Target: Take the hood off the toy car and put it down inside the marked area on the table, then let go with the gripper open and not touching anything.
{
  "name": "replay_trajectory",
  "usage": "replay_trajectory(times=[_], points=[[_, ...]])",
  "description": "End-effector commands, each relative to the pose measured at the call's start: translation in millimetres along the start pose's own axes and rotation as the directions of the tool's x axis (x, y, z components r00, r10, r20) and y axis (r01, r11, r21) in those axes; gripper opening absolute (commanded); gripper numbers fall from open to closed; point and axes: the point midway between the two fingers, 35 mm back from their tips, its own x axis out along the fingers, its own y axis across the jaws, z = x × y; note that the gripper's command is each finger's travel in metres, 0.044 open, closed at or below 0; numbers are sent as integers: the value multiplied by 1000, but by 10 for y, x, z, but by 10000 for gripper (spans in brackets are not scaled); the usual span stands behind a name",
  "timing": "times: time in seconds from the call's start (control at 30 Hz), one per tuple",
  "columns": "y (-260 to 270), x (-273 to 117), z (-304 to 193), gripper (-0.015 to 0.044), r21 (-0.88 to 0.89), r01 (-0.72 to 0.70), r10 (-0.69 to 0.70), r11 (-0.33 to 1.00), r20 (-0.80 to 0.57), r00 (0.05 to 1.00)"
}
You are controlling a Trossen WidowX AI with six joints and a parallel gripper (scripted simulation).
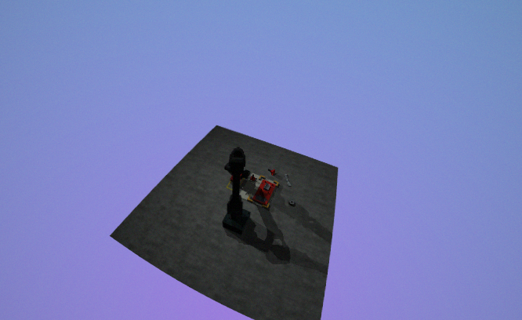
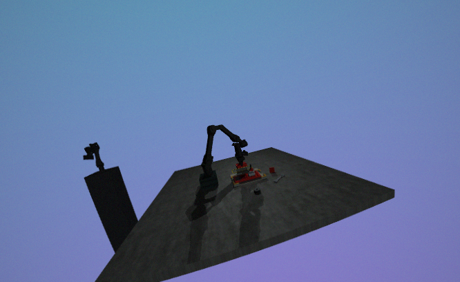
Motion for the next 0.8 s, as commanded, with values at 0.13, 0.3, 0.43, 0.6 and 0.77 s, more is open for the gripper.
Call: replay_trajectory(times=[0.13, 0.3, 0.43, 0.6, 0.77], points=[[-6, 79, -20, 0, 3, -1, 1, 1000, -5, 1000], [-6, 84, -20, 0, 3, -1, 1, 1000, -5, 1000], [-6, 96, -20, 0, 3, -1, 1, 1000, -5, 1000], [-6, 120, -20, 0, 3, -1, 1, 1000, -5, 1000], [-6, 145, -19, 0, 3, -1, 1, 1000, -5, 1000]])
